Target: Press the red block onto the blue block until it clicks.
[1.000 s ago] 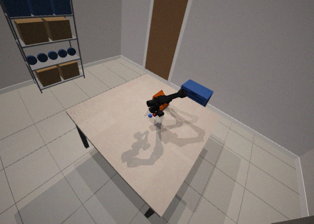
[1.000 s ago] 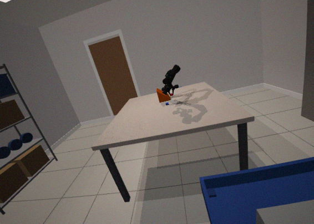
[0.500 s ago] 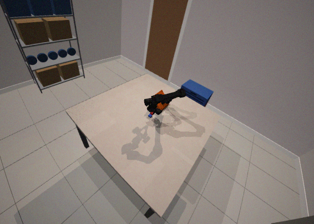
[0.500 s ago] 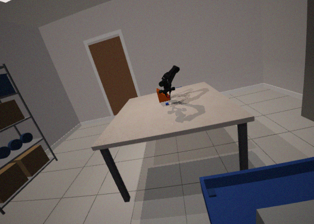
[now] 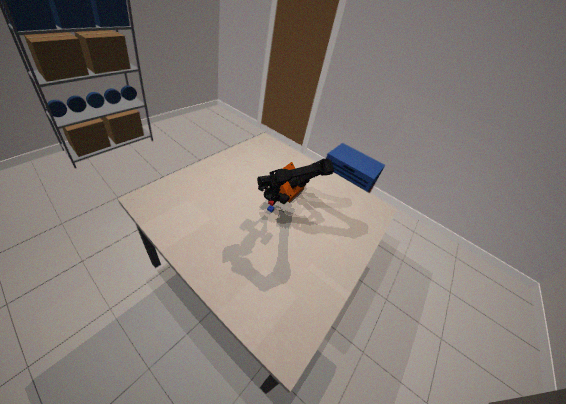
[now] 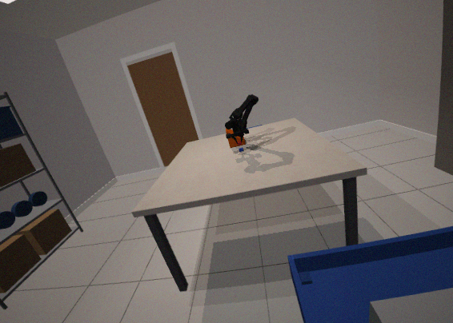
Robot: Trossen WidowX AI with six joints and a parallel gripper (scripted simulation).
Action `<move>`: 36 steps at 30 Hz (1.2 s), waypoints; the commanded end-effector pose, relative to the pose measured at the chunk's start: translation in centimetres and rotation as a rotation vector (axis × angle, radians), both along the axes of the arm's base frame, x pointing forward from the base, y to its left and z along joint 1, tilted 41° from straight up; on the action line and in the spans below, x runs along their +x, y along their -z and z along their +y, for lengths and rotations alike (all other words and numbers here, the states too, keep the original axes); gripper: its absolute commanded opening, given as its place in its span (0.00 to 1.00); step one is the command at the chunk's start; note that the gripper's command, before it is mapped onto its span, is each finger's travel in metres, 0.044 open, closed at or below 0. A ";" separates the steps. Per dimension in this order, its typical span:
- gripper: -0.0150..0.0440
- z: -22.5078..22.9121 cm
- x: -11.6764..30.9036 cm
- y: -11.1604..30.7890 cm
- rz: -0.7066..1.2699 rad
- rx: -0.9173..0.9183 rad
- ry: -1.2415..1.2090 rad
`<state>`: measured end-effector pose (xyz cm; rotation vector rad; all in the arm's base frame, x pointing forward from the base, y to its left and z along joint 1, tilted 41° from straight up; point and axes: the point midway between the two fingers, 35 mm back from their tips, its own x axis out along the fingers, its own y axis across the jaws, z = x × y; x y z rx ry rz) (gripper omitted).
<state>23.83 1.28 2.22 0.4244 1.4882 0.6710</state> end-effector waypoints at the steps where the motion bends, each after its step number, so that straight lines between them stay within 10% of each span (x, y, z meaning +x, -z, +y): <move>1: 0.25 0.9 -0.4 1.2 0.005 0.002 -0.007; 36: 0.25 2.6 -0.6 3.2 0.005 0.004 -0.008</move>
